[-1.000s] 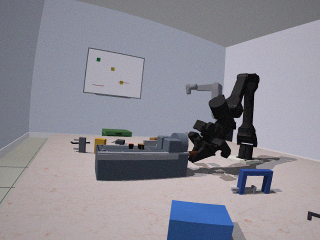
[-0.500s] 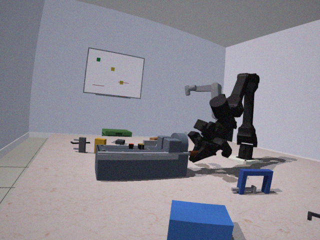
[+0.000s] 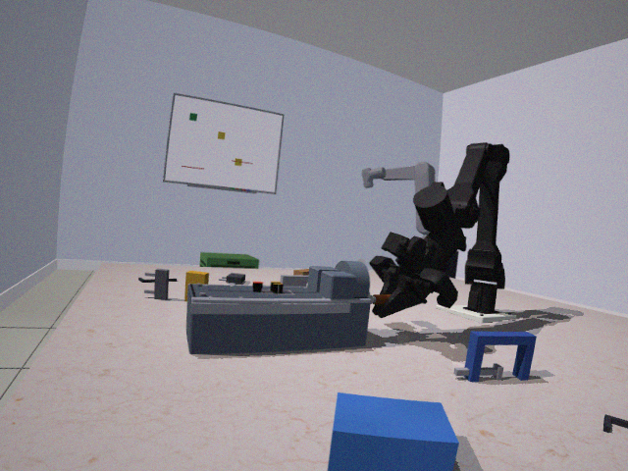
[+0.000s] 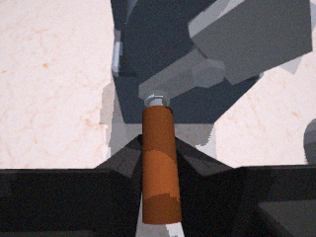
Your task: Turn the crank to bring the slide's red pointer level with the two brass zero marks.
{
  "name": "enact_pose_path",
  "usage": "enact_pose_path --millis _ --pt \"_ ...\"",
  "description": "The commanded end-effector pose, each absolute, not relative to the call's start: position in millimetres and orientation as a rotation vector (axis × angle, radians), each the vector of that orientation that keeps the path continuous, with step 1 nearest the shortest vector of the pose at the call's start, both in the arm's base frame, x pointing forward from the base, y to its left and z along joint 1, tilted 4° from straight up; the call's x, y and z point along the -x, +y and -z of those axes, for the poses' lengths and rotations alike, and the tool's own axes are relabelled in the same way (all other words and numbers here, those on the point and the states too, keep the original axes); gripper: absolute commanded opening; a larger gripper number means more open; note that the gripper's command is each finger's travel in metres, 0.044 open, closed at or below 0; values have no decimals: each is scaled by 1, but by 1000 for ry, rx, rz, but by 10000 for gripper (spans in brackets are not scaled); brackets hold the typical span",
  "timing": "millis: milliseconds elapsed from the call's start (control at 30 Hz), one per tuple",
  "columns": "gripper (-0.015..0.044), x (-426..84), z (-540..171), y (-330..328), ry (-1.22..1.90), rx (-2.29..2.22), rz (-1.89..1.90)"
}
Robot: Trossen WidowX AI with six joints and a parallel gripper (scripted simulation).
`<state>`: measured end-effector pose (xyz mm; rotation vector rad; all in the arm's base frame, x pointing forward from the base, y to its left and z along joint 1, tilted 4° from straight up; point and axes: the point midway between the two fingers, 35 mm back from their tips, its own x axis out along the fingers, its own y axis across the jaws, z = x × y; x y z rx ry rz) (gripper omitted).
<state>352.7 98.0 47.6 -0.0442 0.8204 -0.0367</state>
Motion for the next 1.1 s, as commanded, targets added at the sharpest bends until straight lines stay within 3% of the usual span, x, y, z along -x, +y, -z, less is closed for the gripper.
enact_pose_path --millis 0,1067 --pt "0 -353 -54 105 809 40 20" --pt "0 -353 -69 109 809 40 19"
